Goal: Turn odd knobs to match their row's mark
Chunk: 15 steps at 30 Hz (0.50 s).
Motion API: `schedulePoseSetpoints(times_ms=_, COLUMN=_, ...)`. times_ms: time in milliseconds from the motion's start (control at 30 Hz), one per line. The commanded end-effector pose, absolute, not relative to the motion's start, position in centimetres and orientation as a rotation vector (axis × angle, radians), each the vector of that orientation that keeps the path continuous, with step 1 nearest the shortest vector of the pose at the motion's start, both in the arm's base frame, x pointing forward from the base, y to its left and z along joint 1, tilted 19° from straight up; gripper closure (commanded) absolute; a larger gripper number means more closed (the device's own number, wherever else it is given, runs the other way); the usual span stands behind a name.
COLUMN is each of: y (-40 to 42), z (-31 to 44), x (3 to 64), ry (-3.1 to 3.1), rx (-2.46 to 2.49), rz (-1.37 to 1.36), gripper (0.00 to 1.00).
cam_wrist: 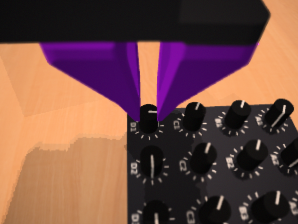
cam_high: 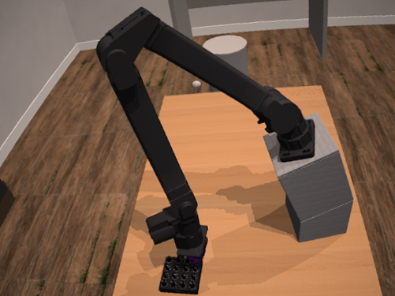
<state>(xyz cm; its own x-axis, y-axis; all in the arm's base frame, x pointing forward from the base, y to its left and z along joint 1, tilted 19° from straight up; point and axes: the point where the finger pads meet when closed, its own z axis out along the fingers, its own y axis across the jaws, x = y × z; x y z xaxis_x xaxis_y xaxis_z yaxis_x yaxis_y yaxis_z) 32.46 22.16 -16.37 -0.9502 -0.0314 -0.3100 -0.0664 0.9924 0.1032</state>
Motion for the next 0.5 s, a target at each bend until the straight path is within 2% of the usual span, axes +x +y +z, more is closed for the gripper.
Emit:
schedulePoseSetpoints(times_ms=0, y=21.56, z=-16.76, x=32.86, ry=2.821, rx=-0.027, rz=0.145, gripper=0.92)
schedulePoseSetpoints(times_ms=200, y=21.56, z=-16.76, x=32.86, ry=2.821, rx=-0.027, rz=0.145, gripper=0.92)
schedulePoseSetpoints(times_ms=233, y=21.56, z=-16.76, x=32.86, ry=2.821, rx=-0.027, rz=0.145, gripper=0.81)
schedulePoseSetpoints(times_ms=467, y=21.63, z=-16.78, x=32.74, ry=2.822, rx=-0.033, rz=0.146, gripper=0.81)
